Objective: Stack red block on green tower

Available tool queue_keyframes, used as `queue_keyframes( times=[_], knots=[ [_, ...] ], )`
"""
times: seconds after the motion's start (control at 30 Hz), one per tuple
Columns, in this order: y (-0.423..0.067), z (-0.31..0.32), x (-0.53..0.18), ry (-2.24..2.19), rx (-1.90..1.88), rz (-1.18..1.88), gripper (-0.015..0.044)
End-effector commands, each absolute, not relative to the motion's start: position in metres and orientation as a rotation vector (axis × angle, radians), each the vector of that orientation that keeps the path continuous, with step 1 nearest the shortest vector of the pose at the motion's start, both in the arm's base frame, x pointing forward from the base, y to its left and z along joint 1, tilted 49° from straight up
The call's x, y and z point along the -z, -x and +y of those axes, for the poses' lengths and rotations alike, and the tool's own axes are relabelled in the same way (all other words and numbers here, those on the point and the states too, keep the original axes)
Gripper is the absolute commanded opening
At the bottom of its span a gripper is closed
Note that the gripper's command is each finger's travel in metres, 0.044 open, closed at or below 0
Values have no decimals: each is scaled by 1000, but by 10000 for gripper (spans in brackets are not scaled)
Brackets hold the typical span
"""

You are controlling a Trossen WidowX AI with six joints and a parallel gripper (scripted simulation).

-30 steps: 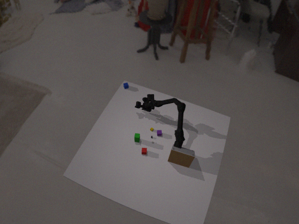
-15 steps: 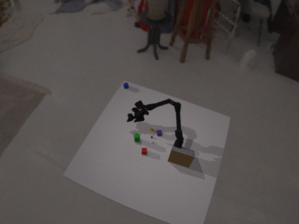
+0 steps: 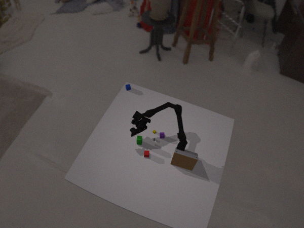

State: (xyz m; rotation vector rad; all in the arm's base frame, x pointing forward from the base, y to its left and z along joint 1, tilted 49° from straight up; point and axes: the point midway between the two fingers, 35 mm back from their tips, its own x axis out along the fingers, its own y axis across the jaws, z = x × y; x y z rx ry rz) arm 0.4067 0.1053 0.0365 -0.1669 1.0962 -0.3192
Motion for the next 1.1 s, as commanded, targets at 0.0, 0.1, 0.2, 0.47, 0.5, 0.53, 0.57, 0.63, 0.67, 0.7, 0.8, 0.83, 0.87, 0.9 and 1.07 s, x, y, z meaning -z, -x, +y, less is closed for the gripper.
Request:
queue_keyframes(
  times=[0.0,0.1,0.2,0.47,0.5,0.53,0.57,0.63,0.67,0.7,0.8,0.83,0.87,0.9,1.07],
  knots=[
    [-376,118,-5,307,322,1211,440],
    [-349,129,15,449,316,1296,440],
    [-323,136,31,600,313,1368,440],
    [-268,137,45,999,323,1485,440],
    [-268,137,45,999,323,1485,440],
    [-268,137,45,999,323,1485,440],
    [-268,137,45,999,323,1485,440],
    [-268,137,45,999,323,1485,440],
    [-267,138,45,999,323,1485,440],
    [-267,138,44,999,323,1485,440],
    [-269,132,51,999,322,1485,440],
    [-270,128,55,999,322,1484,440],
    [-271,123,59,999,322,1484,440],
    [-273,118,64,999,322,1484,440],
    [-273,93,86,1001,326,1484,440]
  ],
)
